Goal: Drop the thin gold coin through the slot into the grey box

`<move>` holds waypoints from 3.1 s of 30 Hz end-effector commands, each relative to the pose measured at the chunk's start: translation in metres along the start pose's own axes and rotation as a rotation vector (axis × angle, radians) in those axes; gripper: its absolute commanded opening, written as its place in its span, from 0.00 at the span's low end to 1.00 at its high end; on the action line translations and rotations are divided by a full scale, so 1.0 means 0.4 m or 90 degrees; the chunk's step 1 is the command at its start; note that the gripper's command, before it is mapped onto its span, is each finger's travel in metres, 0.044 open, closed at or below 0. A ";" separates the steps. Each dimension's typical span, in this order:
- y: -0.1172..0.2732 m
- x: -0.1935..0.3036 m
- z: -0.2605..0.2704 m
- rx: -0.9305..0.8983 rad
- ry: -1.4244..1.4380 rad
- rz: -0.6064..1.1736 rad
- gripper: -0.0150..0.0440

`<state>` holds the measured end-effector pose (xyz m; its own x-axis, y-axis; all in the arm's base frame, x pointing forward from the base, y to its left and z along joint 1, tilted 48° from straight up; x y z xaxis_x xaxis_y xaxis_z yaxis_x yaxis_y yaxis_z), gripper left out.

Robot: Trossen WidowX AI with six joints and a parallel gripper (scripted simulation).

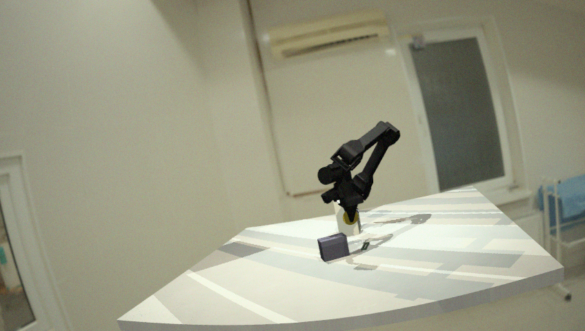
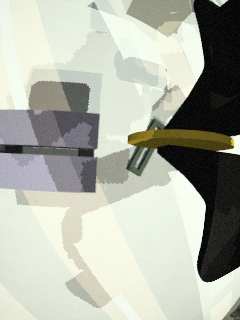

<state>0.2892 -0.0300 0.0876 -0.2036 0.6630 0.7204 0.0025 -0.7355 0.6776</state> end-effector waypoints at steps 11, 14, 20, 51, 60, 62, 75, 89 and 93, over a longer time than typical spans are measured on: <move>-0.002 -0.084 0.031 0.003 0.003 -0.003 0.25; -0.002 -0.103 0.037 0.003 0.003 -0.003 0.25; -0.004 -0.140 0.046 0.003 0.004 -0.003 0.25; -0.011 -0.194 0.056 -0.001 0.005 -0.001 0.25; -0.009 -0.194 0.056 -0.002 0.004 -0.001 0.25; -0.009 -0.194 0.056 -0.002 0.004 -0.001 0.25; -0.021 -0.195 0.053 -0.002 0.001 -0.001 0.25; -0.035 -0.193 0.055 -0.002 0.002 -0.001 0.25; -0.039 -0.193 0.055 -0.002 0.002 -0.001 0.25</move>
<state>0.3264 -0.0684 0.0260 -0.2109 0.6666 0.7150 -0.0008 -0.7316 0.6818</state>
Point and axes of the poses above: the point midway between the two fingers, 35 mm back from their tips, its own y axis back along the fingers, its own z axis across the jaws, x = y × z, the point moved 6 cm from there along y, back along the fingers, and after that the axes turned 11 degrees about -y, right-handed, at the moved point
